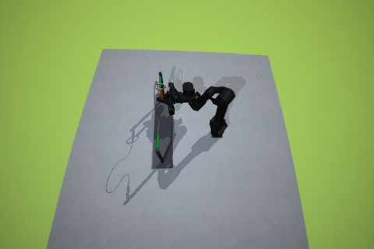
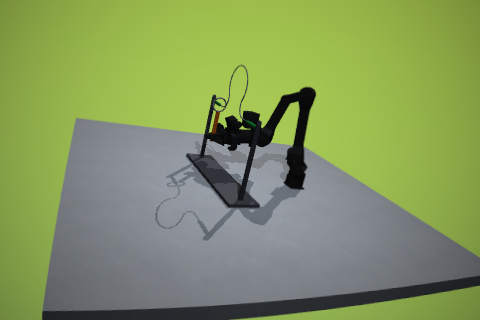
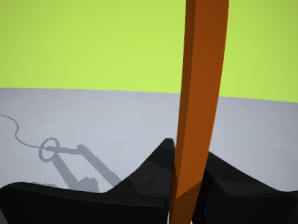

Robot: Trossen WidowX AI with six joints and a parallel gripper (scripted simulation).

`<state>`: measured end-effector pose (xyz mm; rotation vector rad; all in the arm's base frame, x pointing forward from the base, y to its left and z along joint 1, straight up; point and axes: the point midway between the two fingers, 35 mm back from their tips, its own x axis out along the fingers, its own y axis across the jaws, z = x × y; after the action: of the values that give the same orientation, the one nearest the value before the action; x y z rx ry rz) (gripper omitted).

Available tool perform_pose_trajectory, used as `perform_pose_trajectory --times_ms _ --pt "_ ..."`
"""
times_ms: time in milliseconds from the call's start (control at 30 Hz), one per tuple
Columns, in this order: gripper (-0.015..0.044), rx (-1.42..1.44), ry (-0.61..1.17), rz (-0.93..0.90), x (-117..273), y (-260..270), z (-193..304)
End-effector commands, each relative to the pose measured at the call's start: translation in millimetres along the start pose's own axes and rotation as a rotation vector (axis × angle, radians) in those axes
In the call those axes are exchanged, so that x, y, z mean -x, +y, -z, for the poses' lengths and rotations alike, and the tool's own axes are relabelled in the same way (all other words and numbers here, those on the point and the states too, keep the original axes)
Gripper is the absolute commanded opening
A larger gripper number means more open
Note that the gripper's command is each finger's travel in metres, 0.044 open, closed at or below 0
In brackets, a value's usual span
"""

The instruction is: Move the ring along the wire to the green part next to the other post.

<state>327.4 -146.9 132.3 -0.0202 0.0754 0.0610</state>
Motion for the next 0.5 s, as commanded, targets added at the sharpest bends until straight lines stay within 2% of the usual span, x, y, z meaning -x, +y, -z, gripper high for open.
perform_pose_trajectory --times_ms 0,467 --pt "-0.0150 -0.006 0.000 0.003 0.7 4.6 0.0" --pt "-0.0150 -0.031 0.000 0.000 0.5 21.5 -0.1"
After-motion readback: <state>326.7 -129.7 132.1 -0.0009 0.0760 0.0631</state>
